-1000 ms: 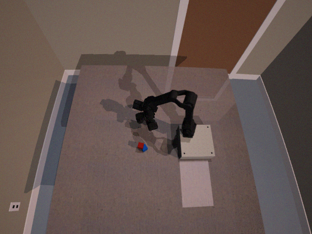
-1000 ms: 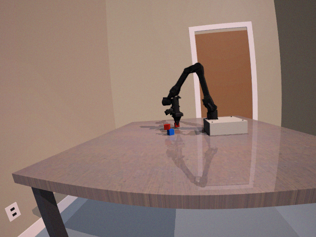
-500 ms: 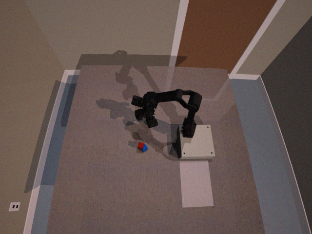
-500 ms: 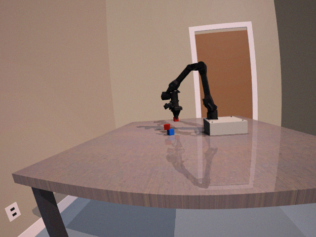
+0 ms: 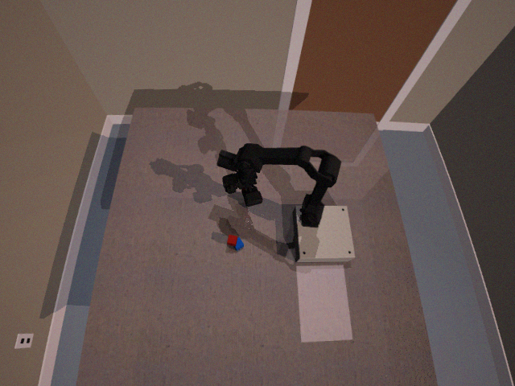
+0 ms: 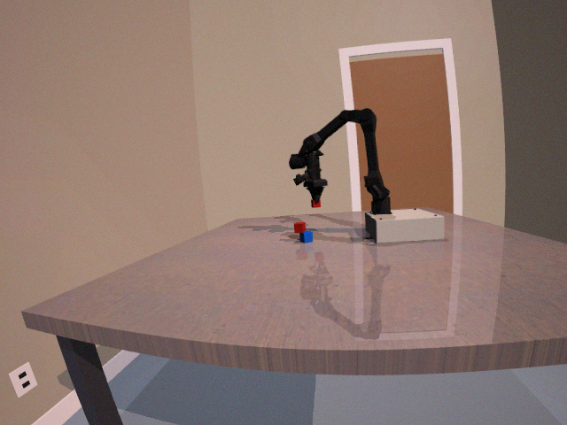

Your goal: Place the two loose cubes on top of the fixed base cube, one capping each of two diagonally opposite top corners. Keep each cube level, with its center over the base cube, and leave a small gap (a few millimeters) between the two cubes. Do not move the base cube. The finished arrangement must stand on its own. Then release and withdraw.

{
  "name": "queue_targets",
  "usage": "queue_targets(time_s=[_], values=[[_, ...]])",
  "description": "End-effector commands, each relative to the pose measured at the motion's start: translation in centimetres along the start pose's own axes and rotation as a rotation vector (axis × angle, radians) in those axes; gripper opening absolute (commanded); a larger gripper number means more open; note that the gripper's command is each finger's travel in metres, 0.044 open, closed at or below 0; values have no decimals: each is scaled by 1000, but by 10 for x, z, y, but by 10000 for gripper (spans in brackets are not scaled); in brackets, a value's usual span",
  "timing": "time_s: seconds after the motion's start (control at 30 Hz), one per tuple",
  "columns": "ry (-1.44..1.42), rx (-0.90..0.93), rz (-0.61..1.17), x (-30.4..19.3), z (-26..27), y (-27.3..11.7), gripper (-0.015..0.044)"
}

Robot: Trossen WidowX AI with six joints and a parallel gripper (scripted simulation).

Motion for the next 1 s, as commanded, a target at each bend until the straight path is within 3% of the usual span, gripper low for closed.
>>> queue_targets(time_s=[0.0, 0.97], values=[[-2, 0, 2, -1, 1, -6, 105], [241, 9, 0, 26, 88, -1, 105]])
Point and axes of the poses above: the point midway between the two fingers, 35 mm back from their tips, its own y axis out along the fingers, its own z axis across the jaws, x = y × z, the point moved 6 cm from there along -y, back along the fingers, and after that the axes turned 15 degrees about y, right-handed, at the moved point
